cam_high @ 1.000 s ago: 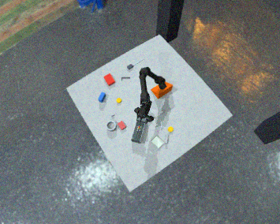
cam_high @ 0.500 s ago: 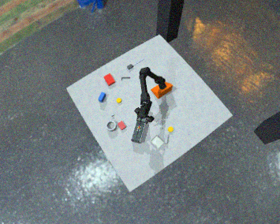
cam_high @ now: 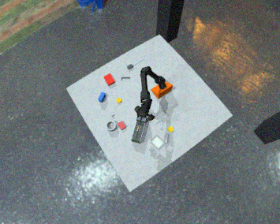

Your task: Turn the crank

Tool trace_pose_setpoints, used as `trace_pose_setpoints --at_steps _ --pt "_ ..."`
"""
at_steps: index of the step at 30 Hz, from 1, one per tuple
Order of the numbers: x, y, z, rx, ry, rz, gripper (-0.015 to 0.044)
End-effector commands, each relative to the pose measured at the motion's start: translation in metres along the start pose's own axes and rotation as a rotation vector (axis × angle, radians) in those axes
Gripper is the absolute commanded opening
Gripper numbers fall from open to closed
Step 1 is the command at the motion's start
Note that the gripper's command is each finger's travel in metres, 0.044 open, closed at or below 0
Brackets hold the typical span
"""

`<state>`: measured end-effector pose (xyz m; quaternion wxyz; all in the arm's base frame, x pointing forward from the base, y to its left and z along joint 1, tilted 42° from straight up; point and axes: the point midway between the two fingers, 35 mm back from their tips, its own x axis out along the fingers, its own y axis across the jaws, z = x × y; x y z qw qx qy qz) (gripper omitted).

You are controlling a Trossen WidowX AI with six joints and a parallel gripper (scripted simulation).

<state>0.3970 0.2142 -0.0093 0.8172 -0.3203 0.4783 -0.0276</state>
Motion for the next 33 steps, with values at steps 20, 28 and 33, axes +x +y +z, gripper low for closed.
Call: trace_pose_setpoints --at_steps 20,28,33 --pt "-0.056 -0.050 -0.058 -0.268 -0.073 0.139 0.0440" --pt "-0.068 -0.061 -0.083 -0.360 -0.112 0.174 0.0440" --pt "-0.056 -0.062 -0.088 -0.360 -0.112 0.174 0.0440"
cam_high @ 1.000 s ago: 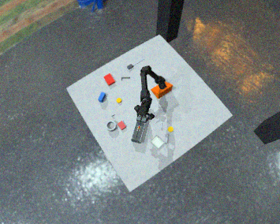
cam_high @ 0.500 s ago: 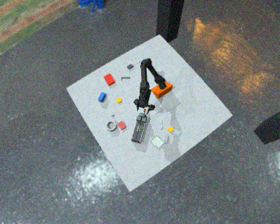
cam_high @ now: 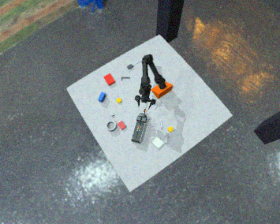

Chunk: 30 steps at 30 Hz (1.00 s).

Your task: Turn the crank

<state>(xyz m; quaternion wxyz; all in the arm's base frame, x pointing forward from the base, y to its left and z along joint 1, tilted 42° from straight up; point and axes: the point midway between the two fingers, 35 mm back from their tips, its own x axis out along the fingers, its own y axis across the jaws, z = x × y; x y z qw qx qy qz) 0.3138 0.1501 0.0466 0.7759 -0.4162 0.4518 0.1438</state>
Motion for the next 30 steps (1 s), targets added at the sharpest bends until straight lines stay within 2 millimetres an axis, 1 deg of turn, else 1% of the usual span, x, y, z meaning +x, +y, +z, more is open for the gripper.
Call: trace_pose_setpoints --at_steps 1,10,18,24,30 --pt "0.012 0.000 -0.013 -0.011 0.008 0.006 0.0440" --pt "0.044 -0.001 -0.043 -0.011 0.009 0.006 0.0440" --pt "0.066 -0.001 -0.073 -0.013 0.009 0.002 0.0440" --pt "0.069 -0.001 -0.076 -0.013 0.009 0.002 0.0440" --pt "0.076 -0.001 -0.082 -0.013 0.009 0.002 0.0440"
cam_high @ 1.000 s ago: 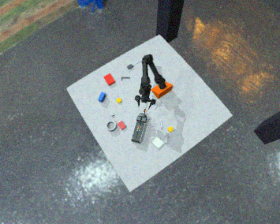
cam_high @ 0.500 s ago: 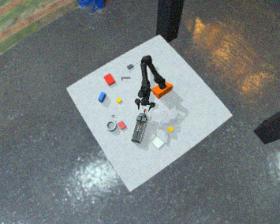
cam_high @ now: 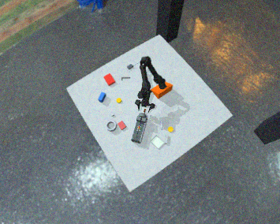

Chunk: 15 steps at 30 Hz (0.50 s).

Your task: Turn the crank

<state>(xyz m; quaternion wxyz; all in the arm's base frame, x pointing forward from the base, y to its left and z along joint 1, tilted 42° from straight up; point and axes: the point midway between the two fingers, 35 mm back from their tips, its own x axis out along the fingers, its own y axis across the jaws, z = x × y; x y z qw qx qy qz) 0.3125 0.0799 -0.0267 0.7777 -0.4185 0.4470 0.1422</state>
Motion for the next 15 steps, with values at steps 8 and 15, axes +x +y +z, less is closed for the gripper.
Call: trace_pose_setpoints --at_steps 8,15 --pt "0.015 0.003 -0.018 -0.011 0.017 0.011 0.0440" --pt "0.023 0.003 -0.026 -0.011 0.017 0.011 0.0440"
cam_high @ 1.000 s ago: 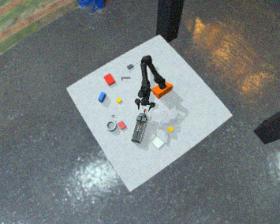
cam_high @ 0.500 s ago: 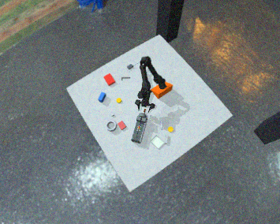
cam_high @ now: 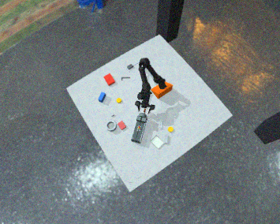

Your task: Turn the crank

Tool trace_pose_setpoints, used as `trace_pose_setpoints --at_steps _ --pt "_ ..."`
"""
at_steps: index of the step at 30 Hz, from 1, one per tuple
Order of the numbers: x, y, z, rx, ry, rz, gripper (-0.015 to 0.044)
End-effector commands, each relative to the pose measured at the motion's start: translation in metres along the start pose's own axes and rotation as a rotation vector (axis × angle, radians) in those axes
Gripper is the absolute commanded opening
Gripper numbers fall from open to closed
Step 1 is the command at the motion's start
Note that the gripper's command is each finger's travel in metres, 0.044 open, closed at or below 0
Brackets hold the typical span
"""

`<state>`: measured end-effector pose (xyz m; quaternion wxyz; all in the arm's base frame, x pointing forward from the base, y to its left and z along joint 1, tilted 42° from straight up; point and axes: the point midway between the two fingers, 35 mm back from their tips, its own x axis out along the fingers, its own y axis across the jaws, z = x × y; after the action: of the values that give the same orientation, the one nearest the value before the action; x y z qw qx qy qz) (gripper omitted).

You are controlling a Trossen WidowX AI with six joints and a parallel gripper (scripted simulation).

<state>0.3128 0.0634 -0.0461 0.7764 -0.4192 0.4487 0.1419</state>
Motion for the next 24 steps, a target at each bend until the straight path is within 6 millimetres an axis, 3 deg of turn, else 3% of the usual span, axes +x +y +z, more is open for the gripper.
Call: trace_pose_setpoints --at_steps 1,19,24 --pt "0.006 0.003 -0.010 -0.010 0.013 0.010 0.0440" --pt "0.021 0.004 -0.029 -0.011 0.014 0.008 0.0440" --pt "0.021 0.004 -0.029 -0.011 0.014 0.008 0.0309"
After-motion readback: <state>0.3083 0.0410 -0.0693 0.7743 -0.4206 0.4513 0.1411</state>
